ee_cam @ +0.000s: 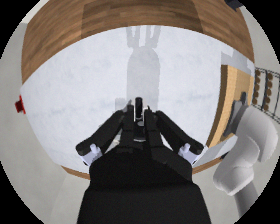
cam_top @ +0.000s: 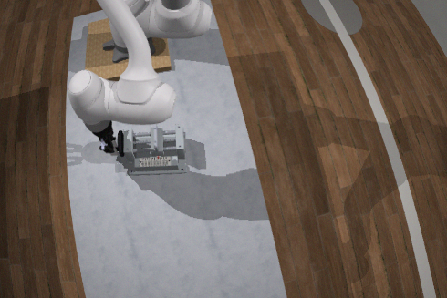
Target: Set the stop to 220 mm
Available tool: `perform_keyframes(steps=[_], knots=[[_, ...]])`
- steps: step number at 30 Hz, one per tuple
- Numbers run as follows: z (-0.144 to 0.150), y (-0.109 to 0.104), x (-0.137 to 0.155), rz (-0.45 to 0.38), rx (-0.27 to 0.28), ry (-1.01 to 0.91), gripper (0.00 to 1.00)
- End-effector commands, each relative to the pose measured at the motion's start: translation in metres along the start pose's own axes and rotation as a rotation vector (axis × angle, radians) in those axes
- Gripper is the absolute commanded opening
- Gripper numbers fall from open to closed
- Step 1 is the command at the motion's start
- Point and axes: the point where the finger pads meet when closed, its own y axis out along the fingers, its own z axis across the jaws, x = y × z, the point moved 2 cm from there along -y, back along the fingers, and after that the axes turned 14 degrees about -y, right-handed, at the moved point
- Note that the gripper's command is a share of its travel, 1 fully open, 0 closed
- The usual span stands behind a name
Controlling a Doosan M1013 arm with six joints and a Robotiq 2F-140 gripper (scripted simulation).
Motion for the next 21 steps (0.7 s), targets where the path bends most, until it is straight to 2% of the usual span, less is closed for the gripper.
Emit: perform_keyframes(steps=[1, 21], knots=[[0.011, 0.001, 0.003, -0.001, 0.004, -0.001, 0.04], [0.033, -0.017, 0.008, -0.001, 0.004, -0.001, 0.04]])
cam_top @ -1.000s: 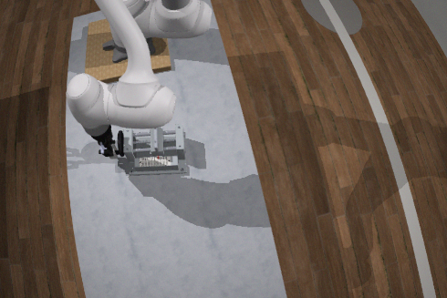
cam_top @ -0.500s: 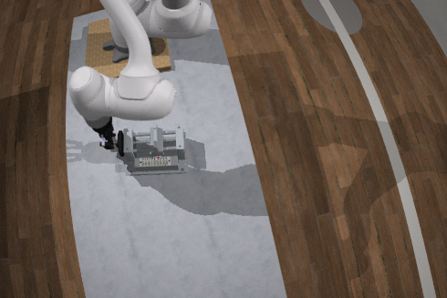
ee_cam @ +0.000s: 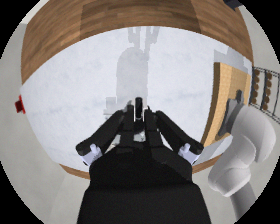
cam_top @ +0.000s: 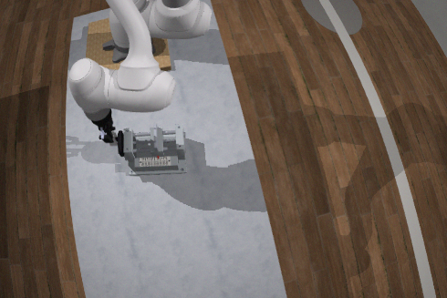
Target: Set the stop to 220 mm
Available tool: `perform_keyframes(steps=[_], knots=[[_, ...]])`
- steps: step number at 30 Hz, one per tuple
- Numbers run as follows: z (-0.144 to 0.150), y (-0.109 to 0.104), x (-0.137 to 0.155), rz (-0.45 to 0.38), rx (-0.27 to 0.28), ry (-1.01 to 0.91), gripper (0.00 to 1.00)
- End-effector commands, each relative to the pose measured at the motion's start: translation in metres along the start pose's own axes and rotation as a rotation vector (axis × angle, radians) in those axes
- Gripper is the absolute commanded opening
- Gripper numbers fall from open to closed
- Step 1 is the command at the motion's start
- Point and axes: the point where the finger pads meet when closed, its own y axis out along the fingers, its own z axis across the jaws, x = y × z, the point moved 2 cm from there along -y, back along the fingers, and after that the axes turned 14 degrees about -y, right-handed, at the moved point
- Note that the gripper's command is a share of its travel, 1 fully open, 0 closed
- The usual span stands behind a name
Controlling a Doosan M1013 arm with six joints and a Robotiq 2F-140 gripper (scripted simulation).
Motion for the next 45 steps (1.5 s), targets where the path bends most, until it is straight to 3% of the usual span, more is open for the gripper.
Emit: perform_keyframes(steps=[1, 12, 25, 45], knots=[[0.003, -0.005, 0.001, 0.0, 0.0, 0.0, 0.04], [0.005, -0.026, 0.001, 0.0, 0.0, 0.0, 0.04], [-0.016, -0.047, -0.004, 0.0, 0.0, 0.0, 0.04], [-0.047, -0.037, -0.012, 0.0, 0.0, 0.0, 0.04]])
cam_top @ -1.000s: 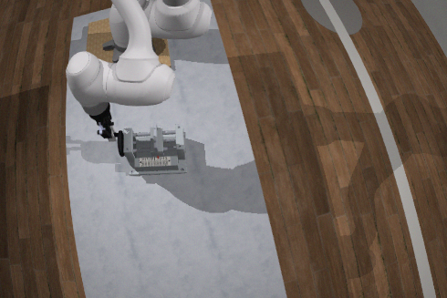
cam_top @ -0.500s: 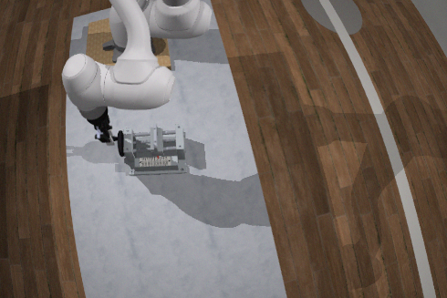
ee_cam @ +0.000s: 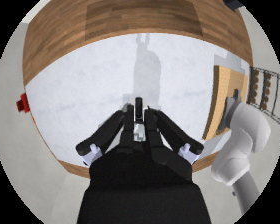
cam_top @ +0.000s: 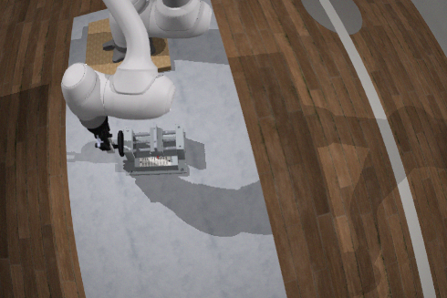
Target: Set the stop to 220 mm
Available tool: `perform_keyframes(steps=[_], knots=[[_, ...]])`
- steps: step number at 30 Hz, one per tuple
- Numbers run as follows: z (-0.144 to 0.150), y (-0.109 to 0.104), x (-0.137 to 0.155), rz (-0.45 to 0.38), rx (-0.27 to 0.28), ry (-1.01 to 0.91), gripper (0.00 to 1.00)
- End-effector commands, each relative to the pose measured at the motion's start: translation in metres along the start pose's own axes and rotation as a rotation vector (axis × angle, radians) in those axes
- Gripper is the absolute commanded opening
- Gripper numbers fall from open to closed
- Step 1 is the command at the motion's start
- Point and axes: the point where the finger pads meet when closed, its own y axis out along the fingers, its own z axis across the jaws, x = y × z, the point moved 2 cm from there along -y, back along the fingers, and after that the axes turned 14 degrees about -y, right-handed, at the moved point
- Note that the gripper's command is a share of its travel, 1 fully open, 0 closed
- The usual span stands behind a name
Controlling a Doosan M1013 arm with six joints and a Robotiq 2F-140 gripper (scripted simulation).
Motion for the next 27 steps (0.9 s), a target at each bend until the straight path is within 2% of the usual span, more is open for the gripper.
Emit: perform_keyframes(steps=[1, 14, 22, 27], knots=[[-0.005, 0.006, -0.001, 0.0, 0.0, 0.0, 0.04], [-0.01, 0.027, -0.002, 0.0, 0.0, 0.0, 0.04], [-0.001, 0.045, 0.0, 0.0, 0.0, 0.0, 0.04], [0.005, 0.049, 0.001, 0.0, 0.0, 0.0, 0.04]])
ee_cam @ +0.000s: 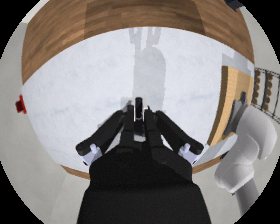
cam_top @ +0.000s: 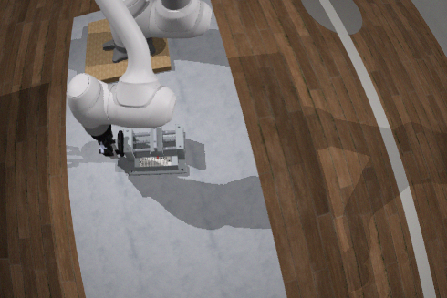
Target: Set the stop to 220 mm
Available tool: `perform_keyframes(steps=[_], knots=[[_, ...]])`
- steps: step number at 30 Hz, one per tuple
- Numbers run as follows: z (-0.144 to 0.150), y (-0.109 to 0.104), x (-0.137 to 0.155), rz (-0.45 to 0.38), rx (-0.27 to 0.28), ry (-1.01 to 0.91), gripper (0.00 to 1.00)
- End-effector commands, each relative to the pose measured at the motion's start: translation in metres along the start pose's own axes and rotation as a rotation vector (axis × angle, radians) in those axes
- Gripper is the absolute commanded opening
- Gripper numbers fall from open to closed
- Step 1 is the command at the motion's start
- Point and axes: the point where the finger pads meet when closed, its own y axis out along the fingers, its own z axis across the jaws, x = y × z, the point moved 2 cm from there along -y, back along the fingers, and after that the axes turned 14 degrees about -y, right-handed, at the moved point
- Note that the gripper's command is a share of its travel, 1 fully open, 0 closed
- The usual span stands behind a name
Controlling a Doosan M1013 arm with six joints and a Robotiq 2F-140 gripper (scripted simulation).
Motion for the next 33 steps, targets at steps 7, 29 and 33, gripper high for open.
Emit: perform_keyframes(steps=[7, 29, 33], knots=[[0.02, 0.008, 0.005, -0.001, 0.003, 0.0, 0.04], [0.042, -0.002, 0.011, -0.001, 0.003, 0.0, 0.04], [0.043, -0.004, 0.011, -0.001, 0.003, 0.0, 0.04]])
